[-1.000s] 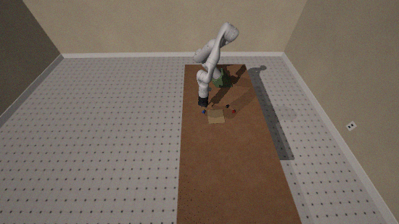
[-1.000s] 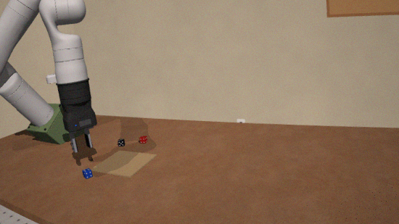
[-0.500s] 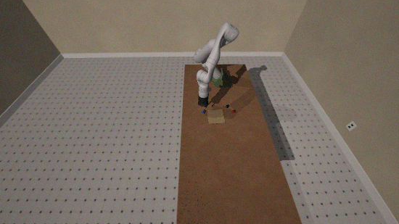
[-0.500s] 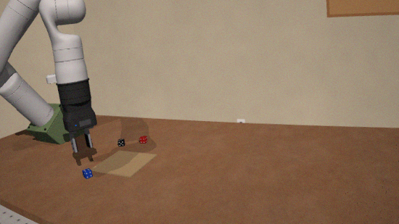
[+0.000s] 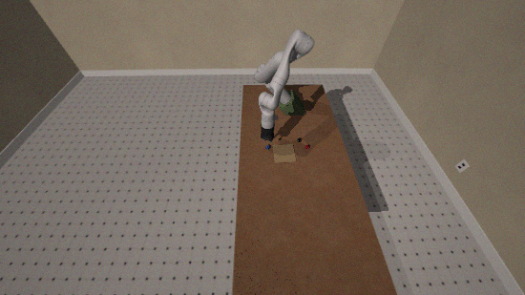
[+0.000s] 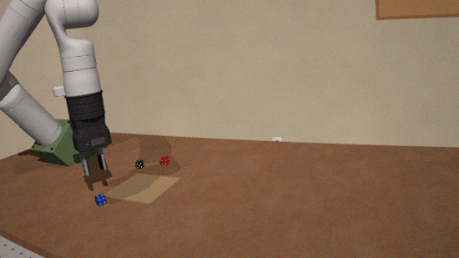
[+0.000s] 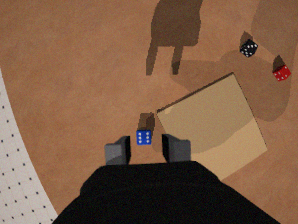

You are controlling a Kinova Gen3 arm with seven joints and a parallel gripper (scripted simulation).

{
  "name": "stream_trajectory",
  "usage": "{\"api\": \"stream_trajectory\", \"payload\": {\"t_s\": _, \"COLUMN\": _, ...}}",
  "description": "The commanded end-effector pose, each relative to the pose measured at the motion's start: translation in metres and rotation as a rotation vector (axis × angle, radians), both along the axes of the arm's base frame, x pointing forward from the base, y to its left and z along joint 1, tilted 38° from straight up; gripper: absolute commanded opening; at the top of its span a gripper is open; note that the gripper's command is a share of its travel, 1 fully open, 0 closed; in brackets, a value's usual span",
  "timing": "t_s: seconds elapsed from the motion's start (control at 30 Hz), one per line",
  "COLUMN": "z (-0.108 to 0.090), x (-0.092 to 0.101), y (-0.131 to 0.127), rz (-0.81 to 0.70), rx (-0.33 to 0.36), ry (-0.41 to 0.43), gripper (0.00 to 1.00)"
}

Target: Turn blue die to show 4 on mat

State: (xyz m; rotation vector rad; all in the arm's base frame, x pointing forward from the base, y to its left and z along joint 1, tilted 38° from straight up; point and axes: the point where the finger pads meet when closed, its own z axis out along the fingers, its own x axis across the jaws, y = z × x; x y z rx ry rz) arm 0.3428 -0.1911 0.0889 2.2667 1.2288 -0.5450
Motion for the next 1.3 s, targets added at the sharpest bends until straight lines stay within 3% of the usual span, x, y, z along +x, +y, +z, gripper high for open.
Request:
{"api": "stream_trajectory", "payload": {"t_s": 0.0, "z": 0.0, "x": 0.0, "y": 0.0, "rz": 0.001, "rx": 0.0, "ry": -0.001, "gripper": 0.7}}
{"api": "stream_trajectory", "payload": {"t_s": 1.27, "z": -0.03, "x": -0.005, "y": -0.023, "rz": -0.002, "rx": -0.002, "ry": 0.001, "gripper": 0.7}}
